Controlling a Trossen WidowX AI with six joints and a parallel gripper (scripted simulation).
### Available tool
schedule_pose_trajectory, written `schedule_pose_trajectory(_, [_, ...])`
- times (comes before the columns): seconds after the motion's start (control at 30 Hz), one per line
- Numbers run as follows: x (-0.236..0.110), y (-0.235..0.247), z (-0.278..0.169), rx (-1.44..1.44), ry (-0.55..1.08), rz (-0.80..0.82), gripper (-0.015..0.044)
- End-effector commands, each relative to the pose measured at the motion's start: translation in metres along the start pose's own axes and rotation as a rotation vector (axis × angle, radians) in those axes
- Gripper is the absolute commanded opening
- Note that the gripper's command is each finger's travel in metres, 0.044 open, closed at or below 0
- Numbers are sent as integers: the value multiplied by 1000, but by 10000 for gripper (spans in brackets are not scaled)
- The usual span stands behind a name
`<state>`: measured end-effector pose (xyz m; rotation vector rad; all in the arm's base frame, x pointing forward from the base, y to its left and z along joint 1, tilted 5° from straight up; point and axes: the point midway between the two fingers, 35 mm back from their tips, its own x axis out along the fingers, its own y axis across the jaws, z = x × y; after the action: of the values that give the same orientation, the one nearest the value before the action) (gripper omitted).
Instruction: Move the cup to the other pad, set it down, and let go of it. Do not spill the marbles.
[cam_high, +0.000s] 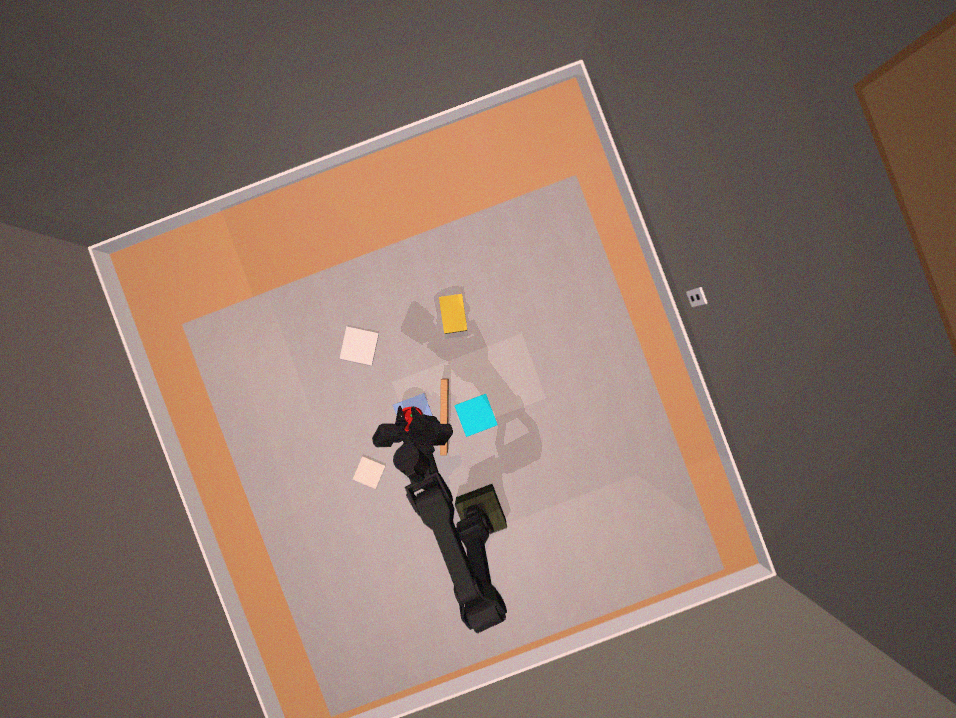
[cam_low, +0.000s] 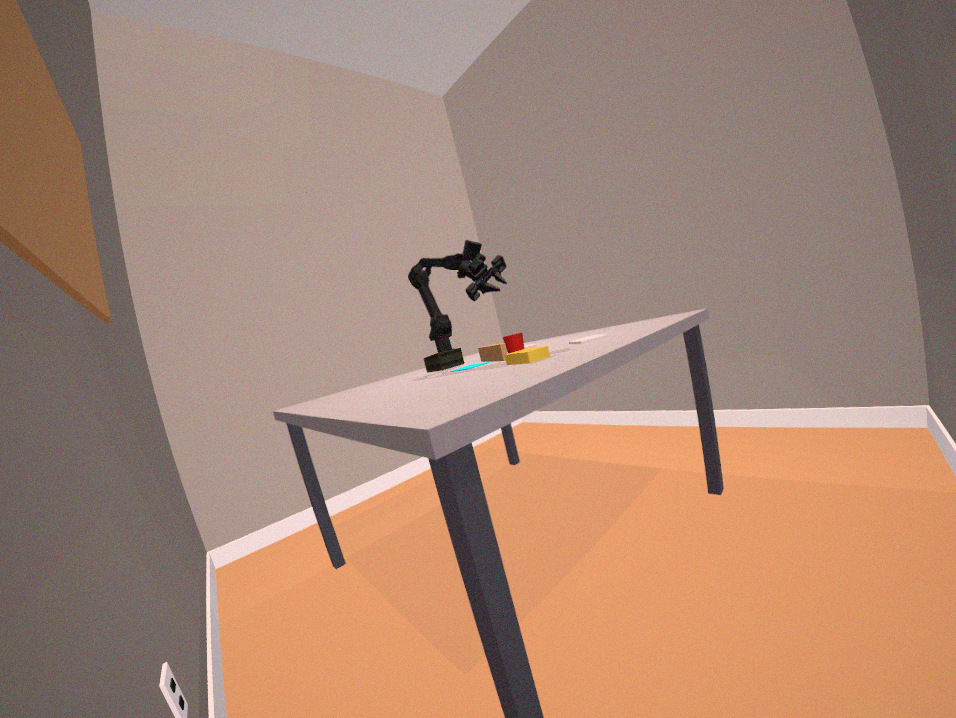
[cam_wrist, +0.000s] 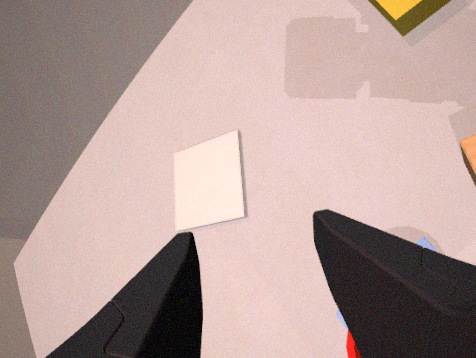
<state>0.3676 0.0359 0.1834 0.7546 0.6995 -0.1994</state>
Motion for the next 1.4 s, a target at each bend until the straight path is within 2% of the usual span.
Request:
schedule_pose_trajectory(0.0, [38,-25,-66,428,276,-357,148])
schedule_pose_trajectory(0.23, [46,-58,-123,765,341,-823,148])
schedule_pose_trajectory(0.3, [46,-61,-129,798,334,-882,148])
schedule_pose_trajectory(0.8, [44,-67,-128,799,334,-883,148])
schedule_pose_trajectory(1.37, [61,-81,-142,799,334,-883,148])
